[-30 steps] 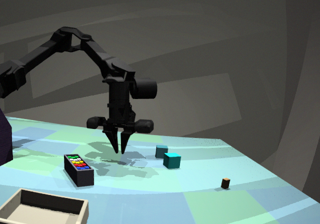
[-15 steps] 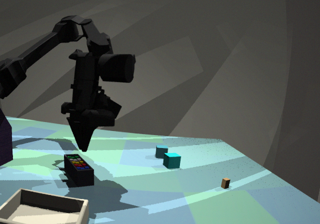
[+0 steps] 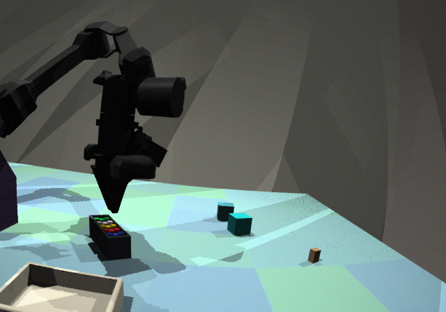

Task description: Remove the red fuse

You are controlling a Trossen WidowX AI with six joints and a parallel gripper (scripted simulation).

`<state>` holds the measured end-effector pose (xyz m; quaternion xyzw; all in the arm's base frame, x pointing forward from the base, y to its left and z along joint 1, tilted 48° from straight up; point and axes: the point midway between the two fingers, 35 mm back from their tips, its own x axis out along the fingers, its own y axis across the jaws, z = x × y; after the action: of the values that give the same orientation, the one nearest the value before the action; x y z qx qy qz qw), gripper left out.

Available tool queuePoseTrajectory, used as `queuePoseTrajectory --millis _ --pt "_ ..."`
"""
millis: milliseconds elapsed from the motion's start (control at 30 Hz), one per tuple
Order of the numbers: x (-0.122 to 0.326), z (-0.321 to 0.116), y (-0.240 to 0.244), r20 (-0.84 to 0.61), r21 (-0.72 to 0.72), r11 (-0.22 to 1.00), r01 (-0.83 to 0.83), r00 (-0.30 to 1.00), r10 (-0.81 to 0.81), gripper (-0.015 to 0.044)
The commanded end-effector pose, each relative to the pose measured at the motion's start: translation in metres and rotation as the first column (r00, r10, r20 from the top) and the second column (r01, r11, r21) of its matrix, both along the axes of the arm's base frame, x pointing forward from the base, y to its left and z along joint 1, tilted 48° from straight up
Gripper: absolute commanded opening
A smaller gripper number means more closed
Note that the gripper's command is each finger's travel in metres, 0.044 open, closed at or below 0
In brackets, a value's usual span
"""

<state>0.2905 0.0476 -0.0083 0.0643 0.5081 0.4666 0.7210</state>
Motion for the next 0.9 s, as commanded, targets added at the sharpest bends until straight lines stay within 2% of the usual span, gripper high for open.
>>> queuePoseTrajectory --millis 0,867 --pt "-0.002 -0.003 0.005 -0.008 0.005 1.0 0.0 1.0 0.0 0.0069" --pt "-0.002 -0.018 0.021 -0.008 0.006 1.0 0.0 1.0 0.0 0.0069"
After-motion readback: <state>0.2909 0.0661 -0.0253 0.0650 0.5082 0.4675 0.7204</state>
